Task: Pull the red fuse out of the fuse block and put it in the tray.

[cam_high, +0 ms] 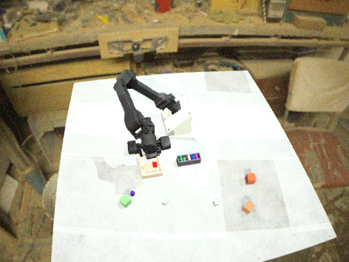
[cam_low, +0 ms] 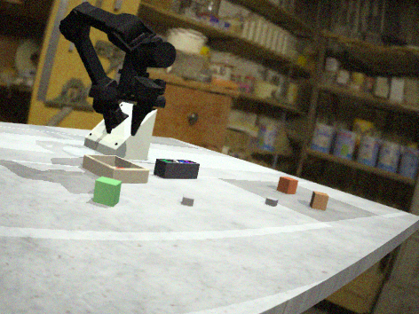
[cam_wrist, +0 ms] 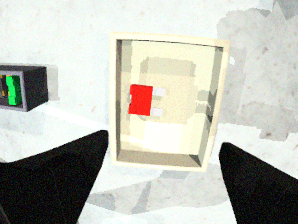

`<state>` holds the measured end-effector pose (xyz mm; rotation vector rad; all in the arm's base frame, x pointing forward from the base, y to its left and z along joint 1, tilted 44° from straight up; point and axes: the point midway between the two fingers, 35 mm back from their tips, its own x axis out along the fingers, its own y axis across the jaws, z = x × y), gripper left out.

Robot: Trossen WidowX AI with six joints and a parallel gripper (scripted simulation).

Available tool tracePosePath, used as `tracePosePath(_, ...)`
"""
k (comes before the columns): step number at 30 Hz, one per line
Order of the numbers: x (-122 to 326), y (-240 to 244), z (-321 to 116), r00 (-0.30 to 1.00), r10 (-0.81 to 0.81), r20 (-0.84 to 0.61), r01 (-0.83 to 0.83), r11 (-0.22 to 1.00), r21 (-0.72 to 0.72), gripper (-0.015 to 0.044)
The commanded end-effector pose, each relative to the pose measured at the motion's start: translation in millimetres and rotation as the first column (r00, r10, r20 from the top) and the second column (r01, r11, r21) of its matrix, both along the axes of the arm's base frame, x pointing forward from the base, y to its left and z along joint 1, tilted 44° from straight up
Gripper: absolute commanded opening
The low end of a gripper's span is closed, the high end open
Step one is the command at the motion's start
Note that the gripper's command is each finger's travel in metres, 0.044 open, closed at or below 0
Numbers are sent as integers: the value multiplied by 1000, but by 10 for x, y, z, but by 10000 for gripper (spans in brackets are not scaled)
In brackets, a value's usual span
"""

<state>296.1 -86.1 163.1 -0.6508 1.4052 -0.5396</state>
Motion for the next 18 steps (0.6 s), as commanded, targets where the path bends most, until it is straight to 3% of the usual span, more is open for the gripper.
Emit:
tracePosePath(1,-15,6,26,1000,-8,1,8,1000,-3,330)
tracePosePath(18,-14,5,11,1000,-4,-4,4,1000,0,330)
